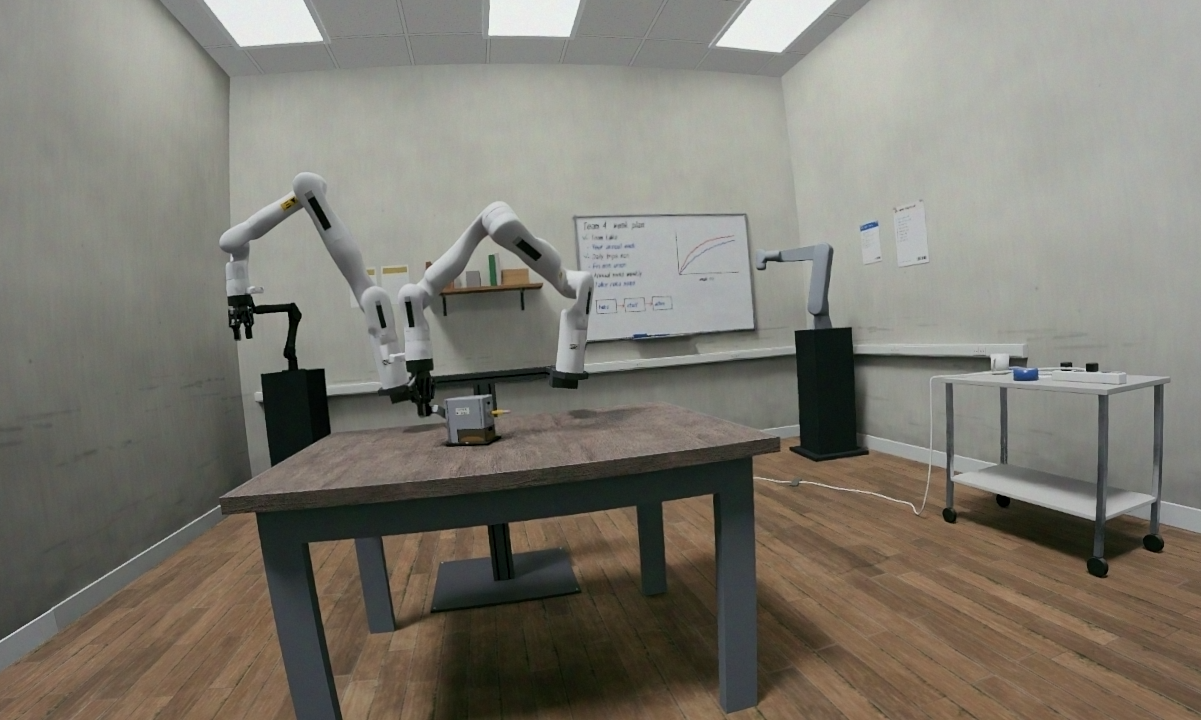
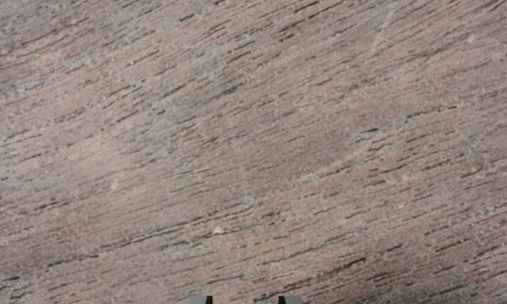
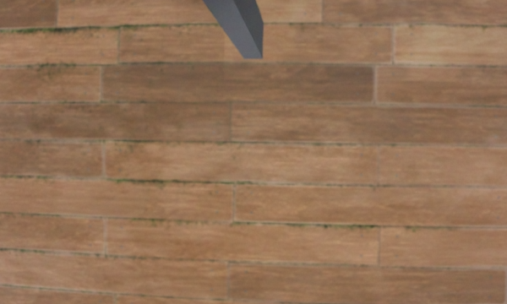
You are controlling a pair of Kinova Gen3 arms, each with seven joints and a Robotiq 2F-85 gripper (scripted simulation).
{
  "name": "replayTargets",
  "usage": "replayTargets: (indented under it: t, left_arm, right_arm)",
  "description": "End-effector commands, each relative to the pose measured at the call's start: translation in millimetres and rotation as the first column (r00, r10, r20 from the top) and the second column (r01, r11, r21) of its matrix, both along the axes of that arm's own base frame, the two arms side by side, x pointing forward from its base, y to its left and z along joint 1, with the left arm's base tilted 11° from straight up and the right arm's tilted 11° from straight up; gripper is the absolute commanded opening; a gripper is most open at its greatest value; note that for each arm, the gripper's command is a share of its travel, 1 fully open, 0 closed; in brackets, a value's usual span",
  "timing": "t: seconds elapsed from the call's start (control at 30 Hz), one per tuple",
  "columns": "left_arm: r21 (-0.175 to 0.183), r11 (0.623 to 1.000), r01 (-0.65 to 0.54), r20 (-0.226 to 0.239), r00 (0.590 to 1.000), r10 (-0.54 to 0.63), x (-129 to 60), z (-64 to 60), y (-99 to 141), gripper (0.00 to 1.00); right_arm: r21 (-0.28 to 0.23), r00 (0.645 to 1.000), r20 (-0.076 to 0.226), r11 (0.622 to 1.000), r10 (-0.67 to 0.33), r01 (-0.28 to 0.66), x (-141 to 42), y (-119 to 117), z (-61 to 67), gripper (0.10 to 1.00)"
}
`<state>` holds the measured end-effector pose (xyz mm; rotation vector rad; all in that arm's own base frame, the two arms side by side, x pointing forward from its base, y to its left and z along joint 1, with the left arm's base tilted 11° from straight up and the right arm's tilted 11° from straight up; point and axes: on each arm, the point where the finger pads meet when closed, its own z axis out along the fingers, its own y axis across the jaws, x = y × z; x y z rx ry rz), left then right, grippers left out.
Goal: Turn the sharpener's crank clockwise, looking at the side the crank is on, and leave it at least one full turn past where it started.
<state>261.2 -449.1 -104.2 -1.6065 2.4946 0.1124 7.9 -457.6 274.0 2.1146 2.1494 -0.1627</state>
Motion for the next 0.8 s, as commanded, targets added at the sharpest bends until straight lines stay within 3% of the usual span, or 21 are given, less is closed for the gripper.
replayTargets:
  t: [0.0, 0.77]
  left_arm:
    - [-0.002, 1.0, 0.0, 0.001, 1.0, 0.0, 0.2, 1.1, -0.9, 0.099]
    - [-0.002, 1.0, 0.0, 0.001, 1.0, 0.0, 2.3, -3.4, -0.9, 0.099]
  right_arm:
    - [-0.002, 1.0, 0.0, 1.0, 0.0, 0.0, -0.1, -0.2, 0.6, 1.0]
    - [-0.002, 1.0, 0.0, 1.0, 0.0, 0.0, -0.1, -0.2, 0.6, 1.0]
